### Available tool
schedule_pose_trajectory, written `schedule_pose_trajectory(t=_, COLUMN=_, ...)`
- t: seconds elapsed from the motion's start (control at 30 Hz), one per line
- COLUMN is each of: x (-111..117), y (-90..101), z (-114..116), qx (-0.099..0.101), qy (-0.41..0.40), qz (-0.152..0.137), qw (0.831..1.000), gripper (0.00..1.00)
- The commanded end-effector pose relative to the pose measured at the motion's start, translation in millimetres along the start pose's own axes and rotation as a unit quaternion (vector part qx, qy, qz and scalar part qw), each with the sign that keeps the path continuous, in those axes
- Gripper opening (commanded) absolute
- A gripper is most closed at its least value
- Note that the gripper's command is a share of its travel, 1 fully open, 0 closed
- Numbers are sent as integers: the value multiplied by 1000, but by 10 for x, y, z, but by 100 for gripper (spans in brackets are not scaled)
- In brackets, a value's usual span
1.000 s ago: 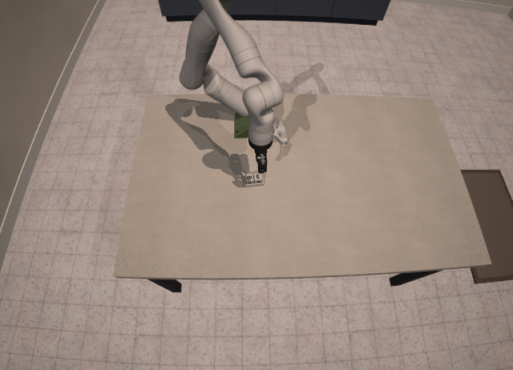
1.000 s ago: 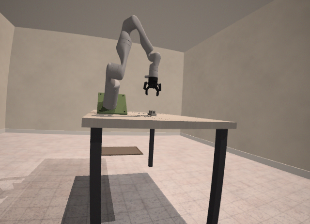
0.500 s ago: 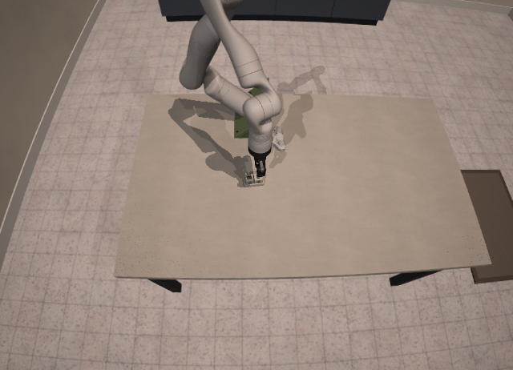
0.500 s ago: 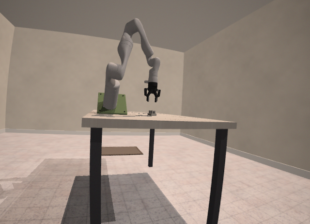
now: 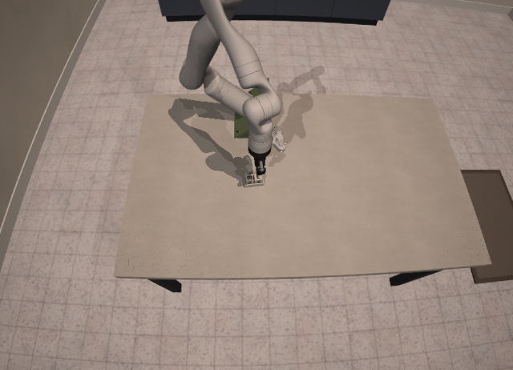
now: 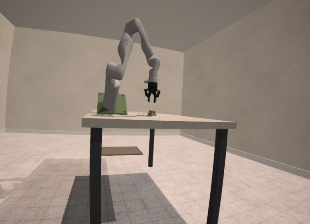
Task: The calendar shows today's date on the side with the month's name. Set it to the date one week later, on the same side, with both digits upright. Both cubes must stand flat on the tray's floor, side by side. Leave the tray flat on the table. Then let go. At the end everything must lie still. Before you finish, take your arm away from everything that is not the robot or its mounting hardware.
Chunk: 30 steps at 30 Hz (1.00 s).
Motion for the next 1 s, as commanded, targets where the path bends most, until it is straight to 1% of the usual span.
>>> schedule_pose_trajectory(t=0.0, x=16, y=-16, z=6, qx=-1, qy=2, qz=1, qw=1000, gripper=46)
schedule_pose_trajectory(t=0.53, x=16, y=-21, z=8, qx=-1, qy=2, qz=1, qw=1000, gripper=46)
schedule_pose_trajectory(t=0.97, x=22, y=-92, z=-7, qx=1, qy=3, qz=2, qw=1000, gripper=46)
Point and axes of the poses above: the point where the finger pads meet when closed, its own y axis back along the fingers, its own z axis across the jaws, x = y × z, the point moved 1 cm from there along y, back along the fingers, and after that the axes turned 11 degrees about y, right-handed, at the moved point
